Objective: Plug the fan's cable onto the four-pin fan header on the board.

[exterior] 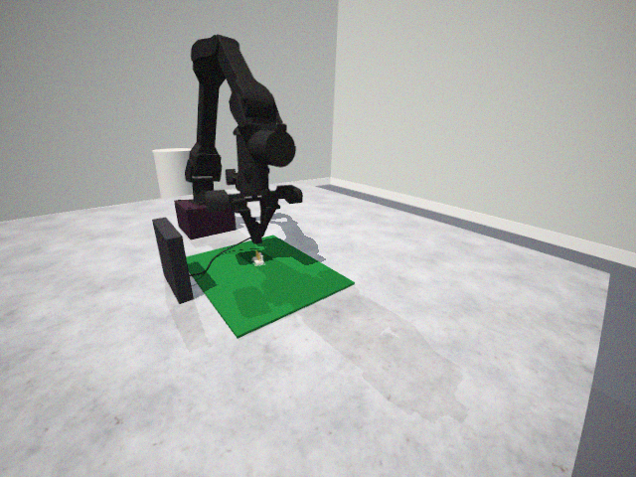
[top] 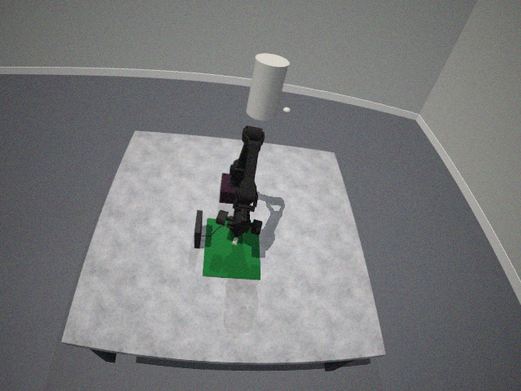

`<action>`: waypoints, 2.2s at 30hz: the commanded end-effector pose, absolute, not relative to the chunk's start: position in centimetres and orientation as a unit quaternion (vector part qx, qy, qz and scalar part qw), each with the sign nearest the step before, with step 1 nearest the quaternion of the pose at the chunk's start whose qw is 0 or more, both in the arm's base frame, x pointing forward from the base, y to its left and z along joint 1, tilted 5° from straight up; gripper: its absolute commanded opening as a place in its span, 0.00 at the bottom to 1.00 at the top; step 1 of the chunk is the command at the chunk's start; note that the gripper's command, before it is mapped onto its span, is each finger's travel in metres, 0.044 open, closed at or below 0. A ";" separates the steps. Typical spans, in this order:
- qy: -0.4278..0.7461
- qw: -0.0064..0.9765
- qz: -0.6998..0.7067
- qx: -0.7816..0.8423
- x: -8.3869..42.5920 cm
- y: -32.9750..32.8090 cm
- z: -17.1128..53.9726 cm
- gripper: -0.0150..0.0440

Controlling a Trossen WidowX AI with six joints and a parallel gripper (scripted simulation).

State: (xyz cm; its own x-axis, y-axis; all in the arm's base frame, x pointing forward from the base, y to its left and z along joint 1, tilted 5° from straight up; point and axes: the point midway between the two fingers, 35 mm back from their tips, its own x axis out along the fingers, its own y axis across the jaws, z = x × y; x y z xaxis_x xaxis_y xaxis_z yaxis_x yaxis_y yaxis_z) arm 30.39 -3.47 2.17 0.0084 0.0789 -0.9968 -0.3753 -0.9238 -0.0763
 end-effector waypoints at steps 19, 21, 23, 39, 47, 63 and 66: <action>0.106 0.161 0.695 -0.692 31.1 -3.7 1.2 0.25; 0.106 0.161 0.696 -0.692 31.1 -3.6 0.2 0.25; 0.106 0.161 0.696 -0.692 31.1 -3.6 0.2 0.25; 0.106 0.161 0.695 -0.692 31.1 -3.6 0.1 0.25; 0.107 0.162 0.695 -0.692 31.1 -3.6 -0.1 0.25; 0.108 0.164 0.695 -0.692 31.1 -3.6 -0.4 0.25; 0.108 0.164 0.695 -0.692 31.1 -3.5 -0.5 0.25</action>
